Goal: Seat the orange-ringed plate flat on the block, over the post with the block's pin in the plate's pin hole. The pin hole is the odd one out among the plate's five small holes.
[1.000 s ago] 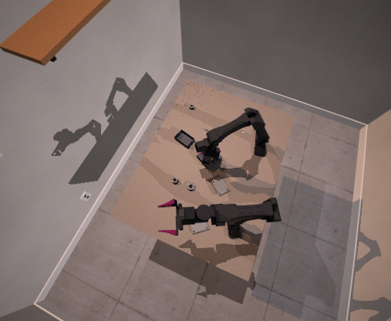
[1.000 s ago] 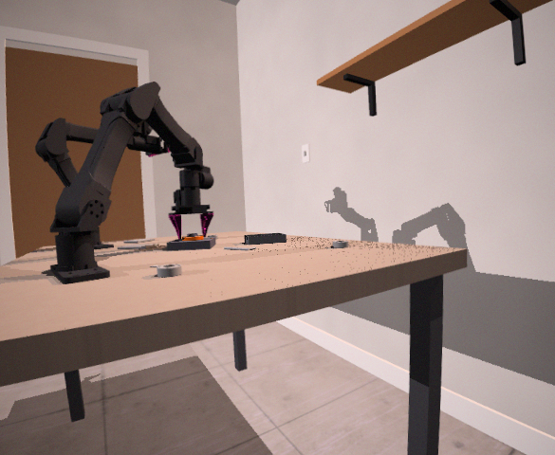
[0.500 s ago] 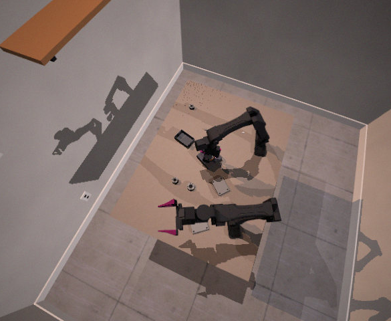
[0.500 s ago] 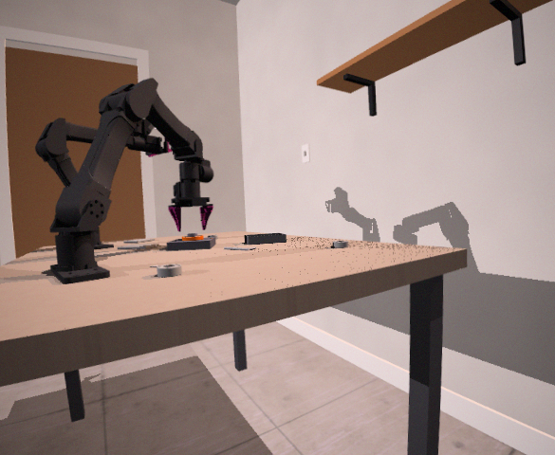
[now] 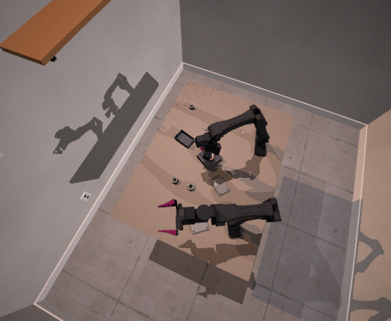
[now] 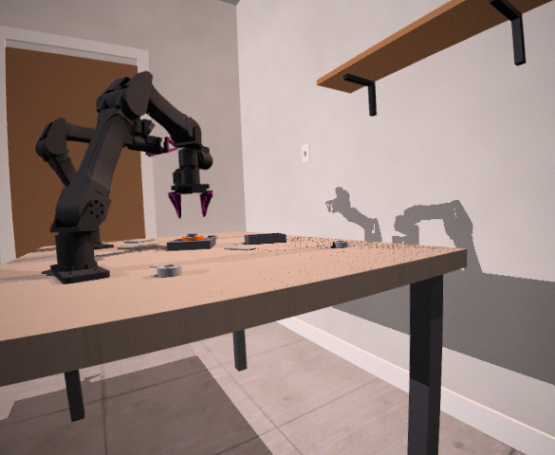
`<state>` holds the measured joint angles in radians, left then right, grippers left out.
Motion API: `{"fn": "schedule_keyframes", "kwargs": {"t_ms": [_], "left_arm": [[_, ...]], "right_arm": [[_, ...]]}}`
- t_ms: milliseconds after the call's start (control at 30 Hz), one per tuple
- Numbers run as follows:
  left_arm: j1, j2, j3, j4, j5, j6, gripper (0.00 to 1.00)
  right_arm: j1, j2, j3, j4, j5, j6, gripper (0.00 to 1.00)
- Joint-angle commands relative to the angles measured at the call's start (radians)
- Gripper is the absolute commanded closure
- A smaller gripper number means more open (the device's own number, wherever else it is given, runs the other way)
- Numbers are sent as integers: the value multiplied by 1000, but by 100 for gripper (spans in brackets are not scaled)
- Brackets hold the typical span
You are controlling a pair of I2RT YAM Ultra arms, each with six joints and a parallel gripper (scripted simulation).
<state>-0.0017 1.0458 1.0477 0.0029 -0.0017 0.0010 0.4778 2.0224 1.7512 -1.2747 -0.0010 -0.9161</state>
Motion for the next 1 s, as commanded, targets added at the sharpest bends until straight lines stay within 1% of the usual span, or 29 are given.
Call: {"fn": "schedule_keyframes", "kwargs": {"t_ms": [0, 33, 267, 300, 333, 467, 500, 567, 667, 700, 733, 767, 833, 867, 933, 967], "left_arm": [[5, -11, 16, 18, 4, -6, 0], [5, -11, 16, 18, 4, -6, 0], [5, -11, 16, 18, 4, -6, 0], [6, -10, 15, 17, 4, -6, 0], [6, -10, 15, 17, 4, -6, 0], [8, -8, 14, 17, 5, -6, 0], [10, -7, 13, 17, 5, -6, 0], [11, -6, 13, 16, 6, -6, 0], [13, -5, 12, 12, 5, -6, 0], [-6, -3, 7, 8, 3, -5, 0], [-10, -4, 11, 10, 4, -7, 0], [-11, -2, 10, 5, 2, -6, 0], [2, -1, 9, 4, 2, -6, 0], [13, 2, 7, -3, 1, -7, 0], [3, 3, 6, -1, 2, -6, 0], [0, 6, 4, -2, 3, -6, 0]], "right_arm": [[0, -39, -18, 14, -10, 0, 21], [0, -47, 11, -9, -10, 0, 21], [-1, -48, 34, 1, -10, 0, 21], [-24, -75, 29, 30, 9, 24, 21], [-28, -66, -37, 50, 8, 42, 21], [-70, -141, -64, 168, -12, 140, 21], [-85, -161, -67, 194, -12, 164, 21], [-120, -182, -33, 208, -15, 192, 21], [-134, -194, -43, 232, -26, 216, 21], [-141, -230, -119, 347, -29, 299, 21], [-158, -229, -134, 383, -32, 326, 21], [-179, -290, -123, 376, -25, 327, 21], [-211, -325, -48, 350, -32, 339, 21], [-228, -314, -101, 414, -34, 369, 21], [-260, -316, -90, 466, -41, 409, 21], [-256, -363, -89, 472, -41, 430, 21]]}}
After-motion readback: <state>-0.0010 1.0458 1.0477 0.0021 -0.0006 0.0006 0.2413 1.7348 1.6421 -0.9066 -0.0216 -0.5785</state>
